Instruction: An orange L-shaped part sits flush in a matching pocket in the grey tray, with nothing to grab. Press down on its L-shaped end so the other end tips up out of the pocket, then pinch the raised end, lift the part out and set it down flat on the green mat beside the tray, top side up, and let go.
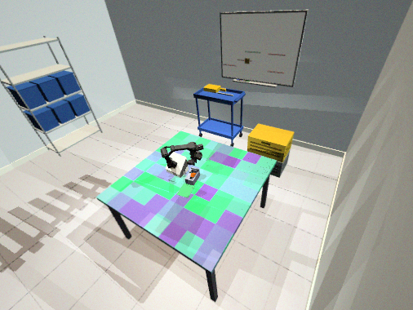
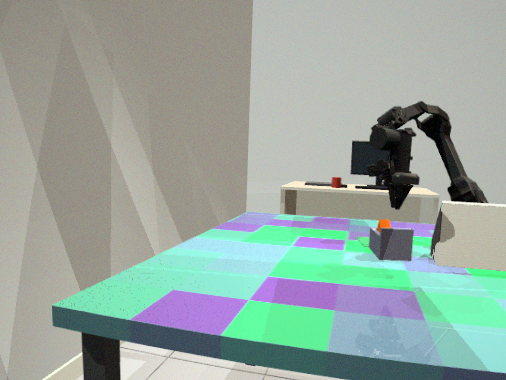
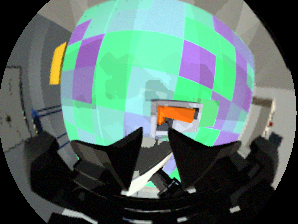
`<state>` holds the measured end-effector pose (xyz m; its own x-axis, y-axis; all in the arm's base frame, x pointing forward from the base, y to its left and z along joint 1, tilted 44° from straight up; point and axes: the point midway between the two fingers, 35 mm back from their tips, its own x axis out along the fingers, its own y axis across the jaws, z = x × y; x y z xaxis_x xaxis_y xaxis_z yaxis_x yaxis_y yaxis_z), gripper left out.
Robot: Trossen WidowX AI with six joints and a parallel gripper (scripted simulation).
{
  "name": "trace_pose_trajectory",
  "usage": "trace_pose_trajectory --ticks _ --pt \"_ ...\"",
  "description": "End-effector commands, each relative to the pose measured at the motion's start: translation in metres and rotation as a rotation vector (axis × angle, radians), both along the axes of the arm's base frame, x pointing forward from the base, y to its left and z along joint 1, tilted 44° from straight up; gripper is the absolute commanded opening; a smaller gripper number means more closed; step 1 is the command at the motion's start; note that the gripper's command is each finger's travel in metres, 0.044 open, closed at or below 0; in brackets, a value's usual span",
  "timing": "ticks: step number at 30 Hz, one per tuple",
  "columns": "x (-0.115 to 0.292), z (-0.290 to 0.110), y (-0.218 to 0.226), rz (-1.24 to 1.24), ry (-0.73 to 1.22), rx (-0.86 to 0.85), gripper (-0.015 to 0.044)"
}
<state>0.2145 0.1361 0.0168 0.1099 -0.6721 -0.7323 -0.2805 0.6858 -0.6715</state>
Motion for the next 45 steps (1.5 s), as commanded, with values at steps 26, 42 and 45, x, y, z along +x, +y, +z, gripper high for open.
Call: trace_pose_trajectory --ticks 26,42,45 --pt "0.0 0.002 0.0 -0.015 -0.01 0.0 0.0206" --pt "0.028 0.051 -0.049 -1.105 -1.009 0.139 0.028" --pt "0.029 0.054 -0.051 -1.155 -1.057 0.145 0.028"
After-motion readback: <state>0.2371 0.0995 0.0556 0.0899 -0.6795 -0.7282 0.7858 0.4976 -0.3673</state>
